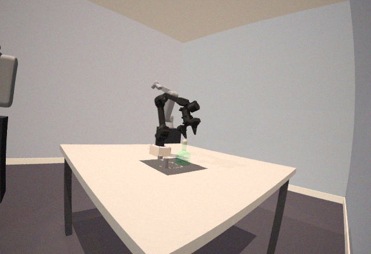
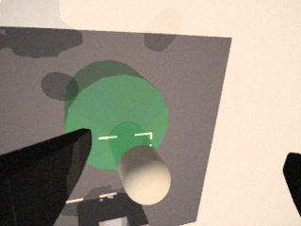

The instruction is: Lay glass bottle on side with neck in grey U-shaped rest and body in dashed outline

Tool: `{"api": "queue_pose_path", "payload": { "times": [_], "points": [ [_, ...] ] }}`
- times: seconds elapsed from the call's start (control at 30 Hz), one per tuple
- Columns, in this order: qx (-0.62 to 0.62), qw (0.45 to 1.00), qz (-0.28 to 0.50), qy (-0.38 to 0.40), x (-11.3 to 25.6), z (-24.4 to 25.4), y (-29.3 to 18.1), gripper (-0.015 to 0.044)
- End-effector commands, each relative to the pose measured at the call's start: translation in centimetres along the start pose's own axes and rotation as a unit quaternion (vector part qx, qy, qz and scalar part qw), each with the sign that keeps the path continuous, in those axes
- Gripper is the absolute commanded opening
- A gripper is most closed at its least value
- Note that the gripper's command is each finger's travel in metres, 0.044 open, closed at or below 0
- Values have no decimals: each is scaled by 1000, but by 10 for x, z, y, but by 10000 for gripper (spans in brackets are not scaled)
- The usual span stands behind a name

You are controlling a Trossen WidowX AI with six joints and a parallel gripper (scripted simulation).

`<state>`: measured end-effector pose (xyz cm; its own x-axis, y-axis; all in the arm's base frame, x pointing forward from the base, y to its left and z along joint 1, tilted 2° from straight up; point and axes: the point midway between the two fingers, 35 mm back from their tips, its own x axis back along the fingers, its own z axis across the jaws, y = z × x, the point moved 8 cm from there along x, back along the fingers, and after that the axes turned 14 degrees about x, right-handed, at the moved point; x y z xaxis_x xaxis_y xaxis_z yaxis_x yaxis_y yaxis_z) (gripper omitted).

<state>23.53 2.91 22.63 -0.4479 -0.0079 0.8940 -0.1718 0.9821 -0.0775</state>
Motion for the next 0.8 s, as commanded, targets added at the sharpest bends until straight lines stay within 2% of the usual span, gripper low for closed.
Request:
{"api": "queue_pose_path", "payload": {
  "times": [0.0, 0.23, 0.77],
  "points": [
    [6, 999, -21, 47, -8, -4, 0, 440],
    [7, 979, -58, 196, -42, -25, -5, 440],
    [7, 978, -58, 200, -44, -23, -20, 440]
  ]
}}
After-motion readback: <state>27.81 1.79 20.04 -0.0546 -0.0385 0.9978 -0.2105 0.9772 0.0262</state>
